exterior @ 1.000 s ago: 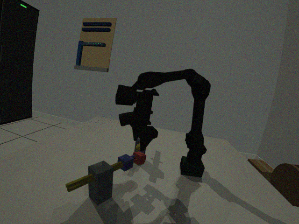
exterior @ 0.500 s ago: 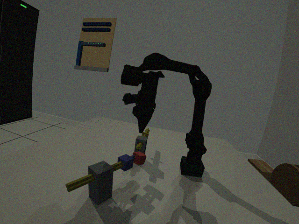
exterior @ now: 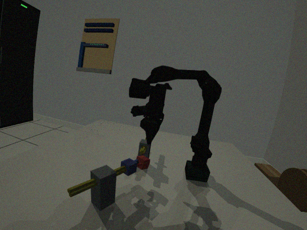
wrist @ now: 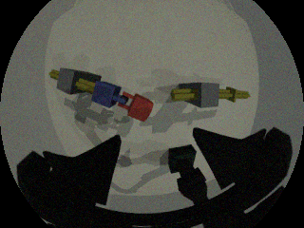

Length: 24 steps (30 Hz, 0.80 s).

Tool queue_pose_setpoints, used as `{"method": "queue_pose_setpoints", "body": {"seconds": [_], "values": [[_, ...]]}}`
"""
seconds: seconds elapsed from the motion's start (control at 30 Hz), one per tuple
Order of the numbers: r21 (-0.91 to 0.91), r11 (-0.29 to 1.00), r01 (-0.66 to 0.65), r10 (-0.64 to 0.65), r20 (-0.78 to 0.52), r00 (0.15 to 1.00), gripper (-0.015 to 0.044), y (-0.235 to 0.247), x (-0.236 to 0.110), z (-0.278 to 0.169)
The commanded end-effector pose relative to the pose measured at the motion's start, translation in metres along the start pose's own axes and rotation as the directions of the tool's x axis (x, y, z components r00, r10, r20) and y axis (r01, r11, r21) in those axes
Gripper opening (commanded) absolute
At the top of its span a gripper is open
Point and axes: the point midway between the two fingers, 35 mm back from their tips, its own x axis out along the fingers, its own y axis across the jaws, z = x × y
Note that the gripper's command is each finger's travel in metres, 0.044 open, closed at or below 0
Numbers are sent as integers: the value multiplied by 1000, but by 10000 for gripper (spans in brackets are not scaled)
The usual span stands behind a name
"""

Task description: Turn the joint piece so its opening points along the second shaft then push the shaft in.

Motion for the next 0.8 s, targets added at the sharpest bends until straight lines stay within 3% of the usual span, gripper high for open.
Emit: {"method": "queue_pose_setpoints", "body": {"seconds": [0.0, 0.37, 0.77], "values": [[60, 998, -6, 6, 2, 1000, 440, 0, 1, -1], [375, 927, 8, -6, -6, 1000, 440, 0, 4, 0], [672, 740, 24, -19, -15, 1000, 440, 1, 8, 0]]}}
